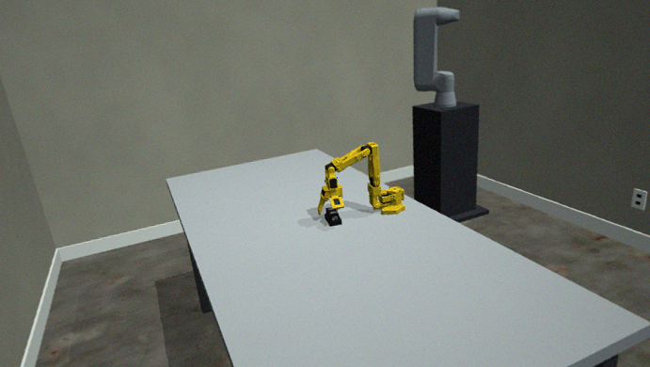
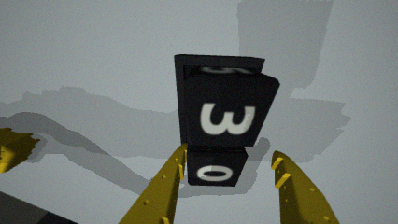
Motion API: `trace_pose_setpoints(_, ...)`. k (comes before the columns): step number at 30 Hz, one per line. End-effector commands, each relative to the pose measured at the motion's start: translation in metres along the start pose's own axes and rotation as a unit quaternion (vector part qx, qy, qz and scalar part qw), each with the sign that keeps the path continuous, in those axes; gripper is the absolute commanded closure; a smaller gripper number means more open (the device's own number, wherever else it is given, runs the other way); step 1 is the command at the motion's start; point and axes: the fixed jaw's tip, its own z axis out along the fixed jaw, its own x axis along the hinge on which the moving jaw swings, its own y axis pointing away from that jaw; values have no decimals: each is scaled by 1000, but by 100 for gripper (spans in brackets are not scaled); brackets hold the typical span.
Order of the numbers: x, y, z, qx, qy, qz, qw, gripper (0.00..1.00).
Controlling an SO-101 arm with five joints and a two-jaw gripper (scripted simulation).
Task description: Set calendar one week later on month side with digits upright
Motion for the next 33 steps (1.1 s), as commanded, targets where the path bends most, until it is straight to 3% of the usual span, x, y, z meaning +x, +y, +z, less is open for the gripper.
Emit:
trace_pose_setpoints(1,1,-3,-4,12,0,1,1000,64)
trace_pose_setpoints(11,1,-5,-32,12,0,1,1000,64)
trace_pose_setpoints(13,1,-5,-32,12,0,1,1000,64)
trace_pose_setpoints(21,1,-2,-57,12,0,1,1000,64)
trace_pose_setpoints(33,1,-1,-62,12,0,1,1000,64)
